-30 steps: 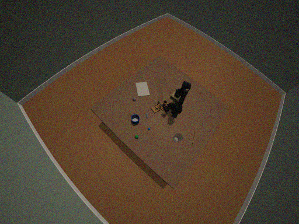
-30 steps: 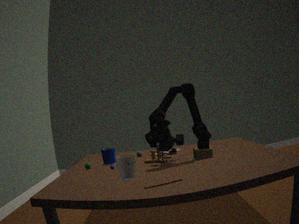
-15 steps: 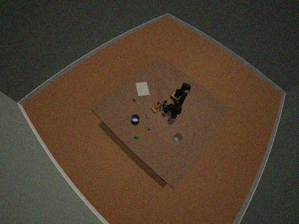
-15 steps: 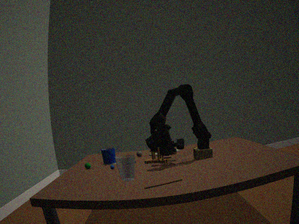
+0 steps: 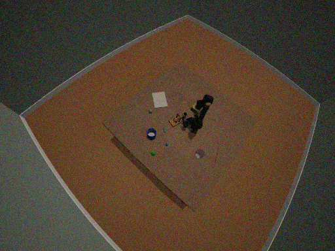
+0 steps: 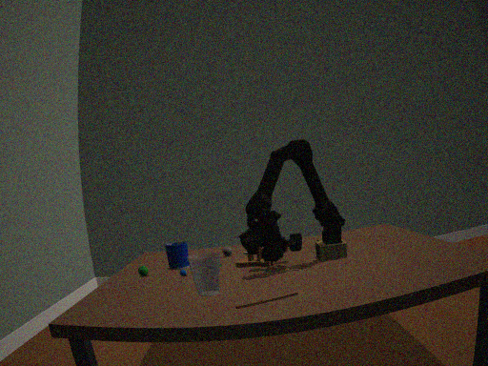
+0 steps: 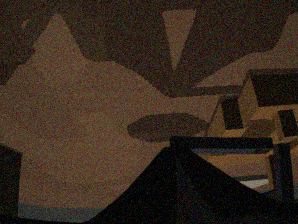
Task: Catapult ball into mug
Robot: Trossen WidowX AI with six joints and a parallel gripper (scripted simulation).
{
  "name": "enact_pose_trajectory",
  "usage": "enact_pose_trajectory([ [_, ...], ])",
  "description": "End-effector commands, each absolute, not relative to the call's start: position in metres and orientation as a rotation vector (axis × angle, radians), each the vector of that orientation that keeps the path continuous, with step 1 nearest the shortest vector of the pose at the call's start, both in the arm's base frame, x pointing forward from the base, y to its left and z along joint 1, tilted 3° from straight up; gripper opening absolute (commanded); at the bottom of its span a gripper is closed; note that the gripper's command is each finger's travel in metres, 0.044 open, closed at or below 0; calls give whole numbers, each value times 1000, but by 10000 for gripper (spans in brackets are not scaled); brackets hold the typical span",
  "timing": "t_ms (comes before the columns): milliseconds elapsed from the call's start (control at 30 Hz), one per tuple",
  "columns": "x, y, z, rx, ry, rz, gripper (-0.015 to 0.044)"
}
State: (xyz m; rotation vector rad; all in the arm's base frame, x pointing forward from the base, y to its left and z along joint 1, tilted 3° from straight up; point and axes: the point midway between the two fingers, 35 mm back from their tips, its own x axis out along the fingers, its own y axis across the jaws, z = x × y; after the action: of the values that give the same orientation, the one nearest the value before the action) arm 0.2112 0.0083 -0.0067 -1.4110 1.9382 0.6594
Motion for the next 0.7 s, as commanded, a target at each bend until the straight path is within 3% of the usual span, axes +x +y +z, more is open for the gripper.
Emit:
enact_pose_trajectory([
  [0, 209, 8, -24, -1406, 1946, 659, 0],
  [200, 213, 13, -18, -1412, 1945, 666, 0],
  [433, 231, 55, 84, -1473, 1940, 729, 0],
  [567, 231, 58, 95, -1479, 1940, 735, 0],
  [667, 235, 56, 85, -1460, 1918, 719, 79],
])
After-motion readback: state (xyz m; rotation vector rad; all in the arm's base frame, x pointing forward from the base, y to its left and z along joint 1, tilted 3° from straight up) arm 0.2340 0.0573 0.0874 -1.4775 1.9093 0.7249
